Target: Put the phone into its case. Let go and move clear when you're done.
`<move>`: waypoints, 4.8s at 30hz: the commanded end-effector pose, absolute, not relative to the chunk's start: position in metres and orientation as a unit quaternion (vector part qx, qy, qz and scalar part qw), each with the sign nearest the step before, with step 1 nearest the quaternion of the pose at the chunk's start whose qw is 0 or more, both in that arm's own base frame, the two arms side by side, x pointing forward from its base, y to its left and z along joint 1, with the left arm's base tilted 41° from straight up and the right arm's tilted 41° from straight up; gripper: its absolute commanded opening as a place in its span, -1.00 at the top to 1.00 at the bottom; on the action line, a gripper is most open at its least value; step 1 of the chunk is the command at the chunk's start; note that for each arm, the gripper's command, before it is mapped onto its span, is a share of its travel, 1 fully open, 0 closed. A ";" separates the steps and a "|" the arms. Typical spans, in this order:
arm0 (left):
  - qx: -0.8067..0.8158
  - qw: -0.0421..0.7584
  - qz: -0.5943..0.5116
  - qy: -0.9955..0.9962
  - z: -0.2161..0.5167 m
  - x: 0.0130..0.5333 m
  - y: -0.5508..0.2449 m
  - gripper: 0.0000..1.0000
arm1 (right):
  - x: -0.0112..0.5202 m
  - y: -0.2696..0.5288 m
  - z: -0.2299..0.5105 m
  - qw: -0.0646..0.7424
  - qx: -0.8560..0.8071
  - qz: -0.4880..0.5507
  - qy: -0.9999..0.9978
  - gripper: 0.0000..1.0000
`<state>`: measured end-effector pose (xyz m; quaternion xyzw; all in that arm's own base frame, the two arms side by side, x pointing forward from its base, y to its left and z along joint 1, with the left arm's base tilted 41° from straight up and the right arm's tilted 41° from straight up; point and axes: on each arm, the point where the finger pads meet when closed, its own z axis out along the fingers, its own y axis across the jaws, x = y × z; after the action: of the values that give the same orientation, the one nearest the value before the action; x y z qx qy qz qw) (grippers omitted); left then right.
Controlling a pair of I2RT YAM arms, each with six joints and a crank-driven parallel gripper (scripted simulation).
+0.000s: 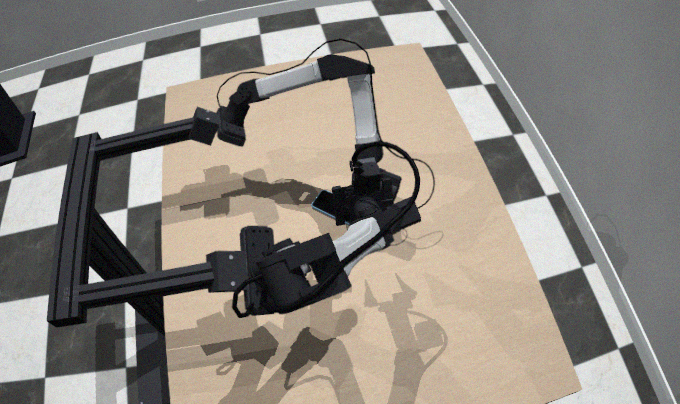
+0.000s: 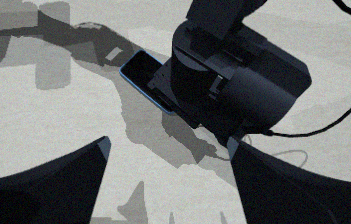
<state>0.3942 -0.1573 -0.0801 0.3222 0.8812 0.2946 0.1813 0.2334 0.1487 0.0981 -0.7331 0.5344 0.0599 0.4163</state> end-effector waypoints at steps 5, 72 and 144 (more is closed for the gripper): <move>0.322 0.203 0.282 0.881 -0.082 0.411 -0.169 0.27 | 0.235 0.150 0.102 0.421 -0.731 0.056 0.535 -1.00; 0.300 0.219 0.277 0.886 -0.063 0.406 -0.180 0.27 | 0.235 0.150 0.102 0.421 -0.731 0.056 0.535 -1.00; 0.303 0.198 0.281 0.889 -0.123 0.419 -0.135 0.27 | 0.235 0.150 0.102 0.421 -0.731 0.056 0.535 -1.00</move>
<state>0.4099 -0.1563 -0.0867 0.3237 0.8782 0.2896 0.2003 0.2335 0.1485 0.0981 -0.7329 0.5350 0.0596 0.4161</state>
